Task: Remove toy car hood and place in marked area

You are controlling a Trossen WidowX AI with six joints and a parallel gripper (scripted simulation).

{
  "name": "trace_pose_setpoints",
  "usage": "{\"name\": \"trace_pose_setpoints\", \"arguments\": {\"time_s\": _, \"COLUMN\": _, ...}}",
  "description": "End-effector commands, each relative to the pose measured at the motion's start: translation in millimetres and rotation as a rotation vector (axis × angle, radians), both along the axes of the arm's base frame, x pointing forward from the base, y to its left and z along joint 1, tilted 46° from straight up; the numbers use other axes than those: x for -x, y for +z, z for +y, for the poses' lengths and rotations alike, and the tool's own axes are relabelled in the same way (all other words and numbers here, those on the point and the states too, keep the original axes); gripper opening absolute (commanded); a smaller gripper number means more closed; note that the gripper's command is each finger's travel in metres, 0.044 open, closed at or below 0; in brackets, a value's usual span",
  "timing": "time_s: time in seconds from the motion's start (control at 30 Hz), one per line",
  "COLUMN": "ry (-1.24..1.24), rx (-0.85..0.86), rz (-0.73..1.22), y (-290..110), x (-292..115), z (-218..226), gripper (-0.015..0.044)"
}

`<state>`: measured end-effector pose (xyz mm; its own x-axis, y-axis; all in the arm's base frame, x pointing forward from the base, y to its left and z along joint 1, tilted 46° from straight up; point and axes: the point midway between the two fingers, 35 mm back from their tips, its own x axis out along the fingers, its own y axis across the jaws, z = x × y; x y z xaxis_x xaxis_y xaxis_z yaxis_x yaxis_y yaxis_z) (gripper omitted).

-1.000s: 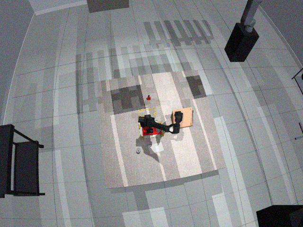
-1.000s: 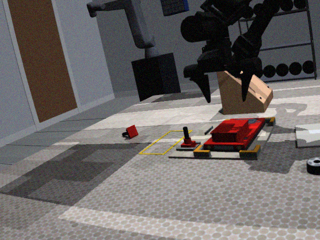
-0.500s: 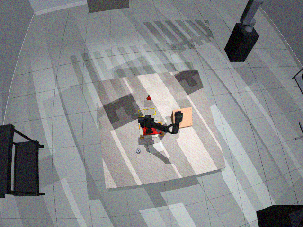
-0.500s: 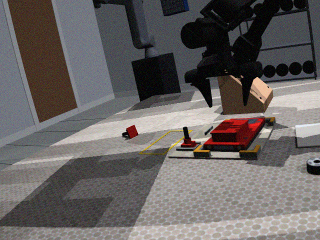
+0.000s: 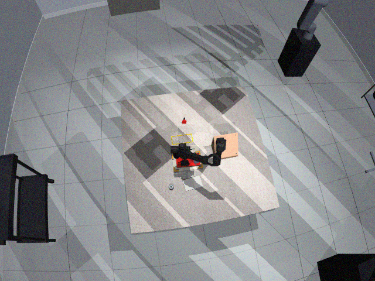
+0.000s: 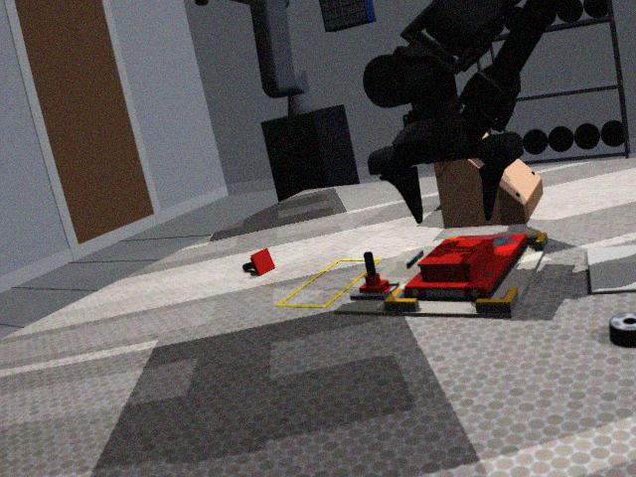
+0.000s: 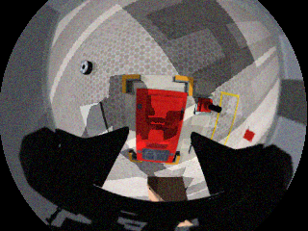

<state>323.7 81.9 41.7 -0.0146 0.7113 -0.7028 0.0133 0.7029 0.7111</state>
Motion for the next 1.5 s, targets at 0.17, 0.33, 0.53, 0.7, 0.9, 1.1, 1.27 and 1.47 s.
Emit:
{"name": "trace_pose_setpoints", "arguments": {"time_s": 0.17, "ry": -0.004, "rx": -0.007, "rz": 0.012, "y": -7, "x": 1, "z": 5, "gripper": 0.0440}}
{"name": "trace_pose_setpoints", "arguments": {"time_s": 0.33, "ry": -0.004, "rx": -0.007, "rz": 0.012, "y": -10, "x": 1, "z": 8, "gripper": 0.0440}}
{"name": "trace_pose_setpoints", "arguments": {"time_s": 0.53, "ry": -0.004, "rx": -0.008, "rz": 0.012, "y": -14, "x": 1, "z": 12, "gripper": 0.0440}}
{"name": "trace_pose_setpoints", "arguments": {"time_s": 0.7, "ry": -0.004, "rx": -0.008, "rz": 0.012, "y": -16, "x": 1, "z": 15, "gripper": 0.0440}}
{"name": "trace_pose_setpoints", "arguments": {"time_s": 0.9, "ry": -0.004, "rx": -0.009, "rz": 0.012, "y": -20, "x": 1, "z": 19, "gripper": 0.0440}}
{"name": "trace_pose_setpoints", "arguments": {"time_s": 1.1, "ry": -0.004, "rx": -0.009, "rz": 0.012, "y": -23, "x": 1, "z": 22, "gripper": 0.0440}}
{"name": "trace_pose_setpoints", "arguments": {"time_s": 1.27, "ry": -0.004, "rx": -0.010, "rz": 0.012, "y": -26, "x": 1, "z": 25, "gripper": 0.0440}}
{"name": "trace_pose_setpoints", "arguments": {"time_s": 1.47, "ry": -0.004, "rx": -0.010, "rz": 0.012, "y": -27, "x": 1, "z": 26, "gripper": 0.0440}}
